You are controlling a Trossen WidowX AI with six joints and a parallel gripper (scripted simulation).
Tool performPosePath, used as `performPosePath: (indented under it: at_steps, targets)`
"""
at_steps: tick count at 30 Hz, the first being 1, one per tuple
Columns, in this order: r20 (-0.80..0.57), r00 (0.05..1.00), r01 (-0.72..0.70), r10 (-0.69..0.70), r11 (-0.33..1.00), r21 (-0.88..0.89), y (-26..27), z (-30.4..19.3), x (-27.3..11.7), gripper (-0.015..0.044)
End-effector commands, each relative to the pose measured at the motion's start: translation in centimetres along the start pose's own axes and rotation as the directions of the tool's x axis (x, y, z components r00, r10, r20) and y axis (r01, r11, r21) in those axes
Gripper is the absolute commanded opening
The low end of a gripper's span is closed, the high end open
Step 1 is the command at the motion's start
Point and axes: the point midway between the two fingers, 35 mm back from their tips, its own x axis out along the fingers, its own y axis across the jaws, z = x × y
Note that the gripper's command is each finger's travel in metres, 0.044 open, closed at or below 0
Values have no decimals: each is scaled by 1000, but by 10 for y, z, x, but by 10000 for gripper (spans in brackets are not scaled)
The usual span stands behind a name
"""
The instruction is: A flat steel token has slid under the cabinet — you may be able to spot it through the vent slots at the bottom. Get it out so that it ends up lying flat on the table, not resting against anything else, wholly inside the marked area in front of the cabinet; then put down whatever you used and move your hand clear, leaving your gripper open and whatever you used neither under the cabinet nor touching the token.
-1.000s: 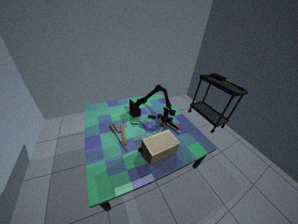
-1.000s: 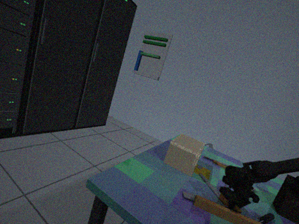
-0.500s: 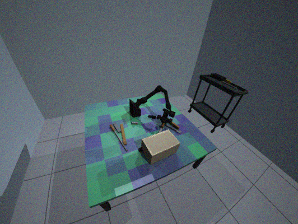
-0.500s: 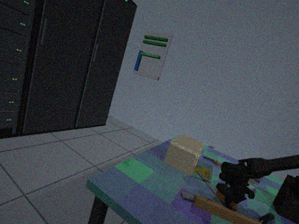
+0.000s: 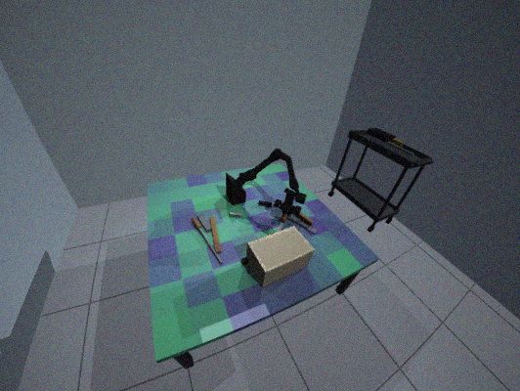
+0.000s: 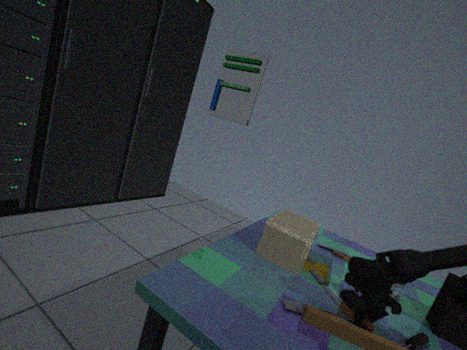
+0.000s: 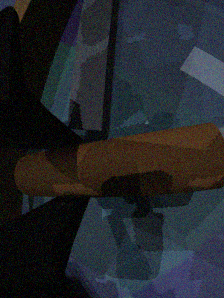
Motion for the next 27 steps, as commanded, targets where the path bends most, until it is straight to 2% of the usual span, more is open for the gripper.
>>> performPosePath:
  at_steps: [1, 11, 18, 19, 22, 25, 27]
  targets:
    - [-3, 1000, -10, 10, 1000, -1, 2, -9, -3, 0]
    - [-4, 1000, -11, 11, 1000, 0, 1, -28, -3, 0]
    - [-2, 1000, -1, 1, 1000, 1, 0, -24, 0, 184]
    - [-2, 1000, -1, 1, 1000, 1, 0, -24, 0, 200]
    - [-2, 1000, -2, 2, 1000, 1, 0, -24, 0, 200]
    - [-4, 1000, -9, 9, 1000, 1, 0, -24, 0, 270]
    - [-4, 1000, -11, 11, 1000, -1, 0, -24, -1, 270]
